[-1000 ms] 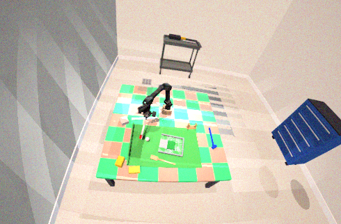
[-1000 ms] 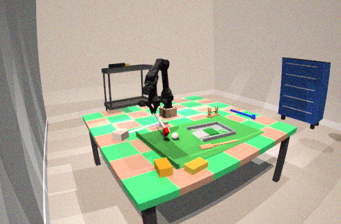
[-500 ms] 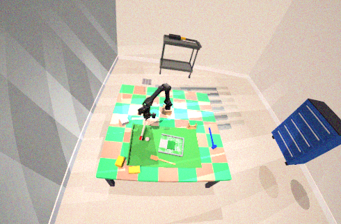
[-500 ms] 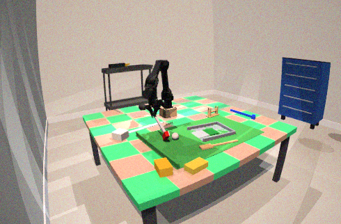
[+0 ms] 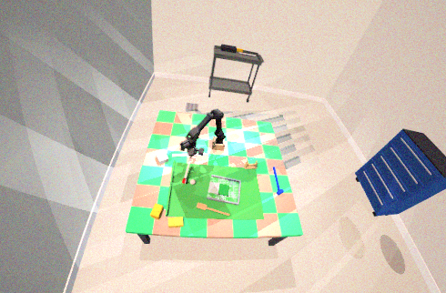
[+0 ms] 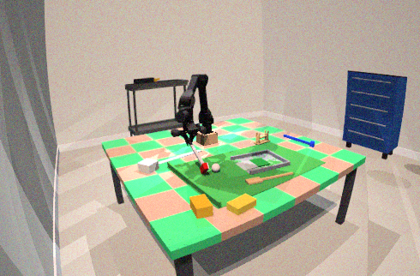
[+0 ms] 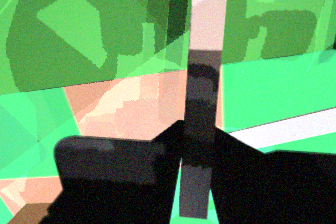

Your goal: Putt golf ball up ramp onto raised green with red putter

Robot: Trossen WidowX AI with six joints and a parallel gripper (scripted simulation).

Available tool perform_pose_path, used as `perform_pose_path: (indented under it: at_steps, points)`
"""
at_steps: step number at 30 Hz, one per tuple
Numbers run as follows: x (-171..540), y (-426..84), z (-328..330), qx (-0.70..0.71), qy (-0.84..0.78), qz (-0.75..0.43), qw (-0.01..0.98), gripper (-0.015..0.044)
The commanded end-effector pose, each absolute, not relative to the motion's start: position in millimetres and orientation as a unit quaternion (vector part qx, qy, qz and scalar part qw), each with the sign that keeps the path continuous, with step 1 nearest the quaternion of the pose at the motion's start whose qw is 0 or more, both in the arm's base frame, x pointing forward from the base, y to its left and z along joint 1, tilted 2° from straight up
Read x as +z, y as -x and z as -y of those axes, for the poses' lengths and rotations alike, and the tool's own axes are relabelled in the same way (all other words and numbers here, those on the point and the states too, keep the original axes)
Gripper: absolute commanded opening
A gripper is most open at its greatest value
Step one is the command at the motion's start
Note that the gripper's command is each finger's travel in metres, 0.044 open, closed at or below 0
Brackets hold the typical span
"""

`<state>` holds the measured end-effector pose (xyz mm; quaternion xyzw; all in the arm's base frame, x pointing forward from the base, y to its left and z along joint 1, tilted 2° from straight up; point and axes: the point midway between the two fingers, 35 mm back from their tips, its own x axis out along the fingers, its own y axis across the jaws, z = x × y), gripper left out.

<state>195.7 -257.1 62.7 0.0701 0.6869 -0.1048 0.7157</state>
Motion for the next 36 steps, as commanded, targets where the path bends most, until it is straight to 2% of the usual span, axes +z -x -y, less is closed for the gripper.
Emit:
perform_pose_path:
  at_steps: [1,7,21,32,36]
  points:
    - [64,-195,266,-0.106,-0.068,-0.686,0.717,0.0000]
    - [62,-189,286,-0.108,-0.068,-0.686,0.717,0.0000]
    - [60,-189,281,-0.105,-0.070,-0.687,0.716,0.0000]
    - [55,-222,159,-0.103,-0.073,-0.685,0.718,0.0000]
    - [55,-222,151,-0.103,-0.073,-0.685,0.718,0.0000]
